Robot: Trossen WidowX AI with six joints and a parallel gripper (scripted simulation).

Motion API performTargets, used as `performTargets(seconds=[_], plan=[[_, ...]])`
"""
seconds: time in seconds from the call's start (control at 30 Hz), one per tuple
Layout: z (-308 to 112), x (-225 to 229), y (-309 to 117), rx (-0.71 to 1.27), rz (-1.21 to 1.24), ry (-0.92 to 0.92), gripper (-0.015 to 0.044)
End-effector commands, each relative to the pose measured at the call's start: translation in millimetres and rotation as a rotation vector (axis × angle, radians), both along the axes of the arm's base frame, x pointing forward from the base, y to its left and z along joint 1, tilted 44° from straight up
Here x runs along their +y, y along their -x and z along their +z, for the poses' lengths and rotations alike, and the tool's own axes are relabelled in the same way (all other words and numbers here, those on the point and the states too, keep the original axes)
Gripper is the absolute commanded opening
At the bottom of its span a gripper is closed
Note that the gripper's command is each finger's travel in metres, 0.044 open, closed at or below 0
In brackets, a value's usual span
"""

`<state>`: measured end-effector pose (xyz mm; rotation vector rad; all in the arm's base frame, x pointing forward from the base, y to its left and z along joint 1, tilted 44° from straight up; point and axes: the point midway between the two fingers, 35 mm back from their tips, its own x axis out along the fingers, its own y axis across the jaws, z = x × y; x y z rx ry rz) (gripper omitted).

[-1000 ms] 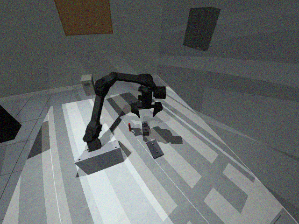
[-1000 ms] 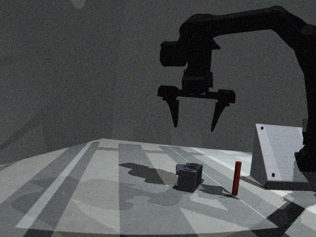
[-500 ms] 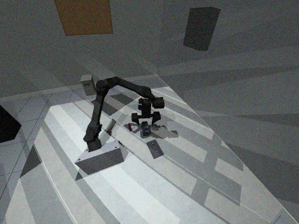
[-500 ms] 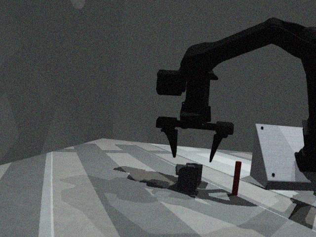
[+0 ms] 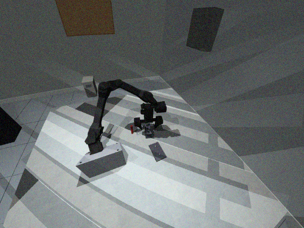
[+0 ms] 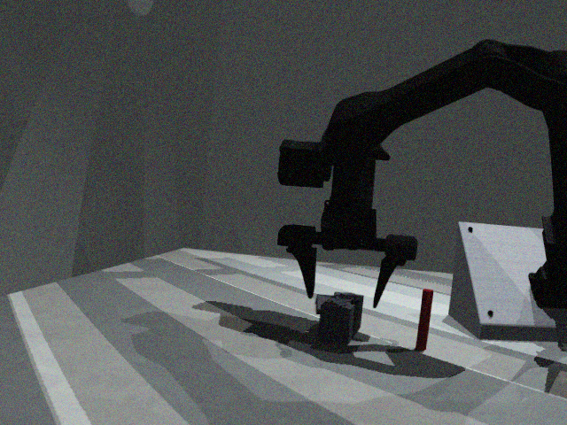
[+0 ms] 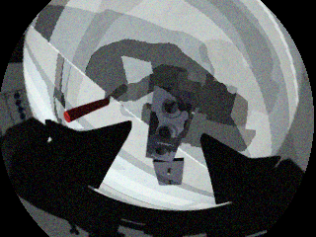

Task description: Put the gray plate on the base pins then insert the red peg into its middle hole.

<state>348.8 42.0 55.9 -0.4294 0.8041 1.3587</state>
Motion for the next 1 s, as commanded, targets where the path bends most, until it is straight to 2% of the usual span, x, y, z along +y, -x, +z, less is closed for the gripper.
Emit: performTargets(seconds=[0.0, 0.7, 0.97], plan=[[-5, 4, 0, 0.005, -0.004, -0.004, 0.0440], [-26, 27, 2, 0.005, -0.004, -0.007, 0.0440], [-26, 27, 2, 0.005, -0.004, -0.007, 0.0230]])
